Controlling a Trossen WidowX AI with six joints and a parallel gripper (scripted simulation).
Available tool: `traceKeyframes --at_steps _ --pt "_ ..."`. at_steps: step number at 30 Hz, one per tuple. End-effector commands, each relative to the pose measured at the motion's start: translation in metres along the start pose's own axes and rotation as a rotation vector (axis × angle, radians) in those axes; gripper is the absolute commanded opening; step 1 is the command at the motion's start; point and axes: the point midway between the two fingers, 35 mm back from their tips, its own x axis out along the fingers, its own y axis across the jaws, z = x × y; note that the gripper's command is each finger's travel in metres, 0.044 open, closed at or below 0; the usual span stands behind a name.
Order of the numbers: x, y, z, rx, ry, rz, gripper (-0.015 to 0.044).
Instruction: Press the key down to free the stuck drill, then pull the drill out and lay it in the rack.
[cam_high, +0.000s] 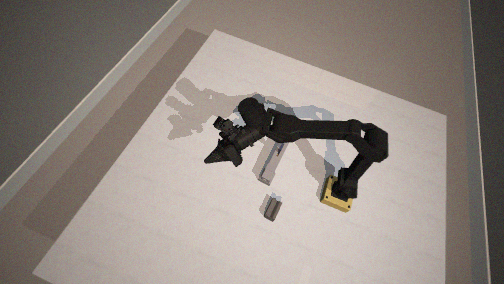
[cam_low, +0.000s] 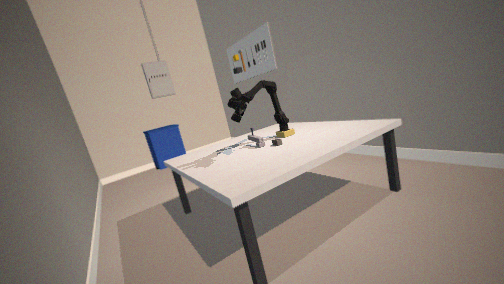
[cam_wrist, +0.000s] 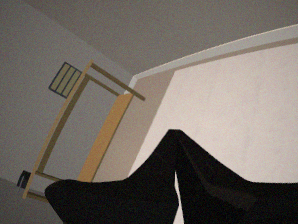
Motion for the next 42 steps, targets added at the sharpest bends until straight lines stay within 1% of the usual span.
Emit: traceKeyframes --at_steps 1,6,11,16,20,42 --pt "-0.039 -0.069 -0.020 0.037 0.080 -0.352 0.0000" --pt "-0.076 -0.105 -0.044 0.058 0.193 -0.566 0.0000" --pt "-0.122 -0.129 -0.074 0.074 0.352 -0.758 0.0000" --pt "-0.174 -0.140 -0.105 0.088 0.556 -0.917 0.0000" --pt "-0.215 -0.138 -0.128 0.098 0.731 -1.004 0.0000" --pt "-0.214 -0.148 -0.138 0.098 0.741 -1.009 0.0000"
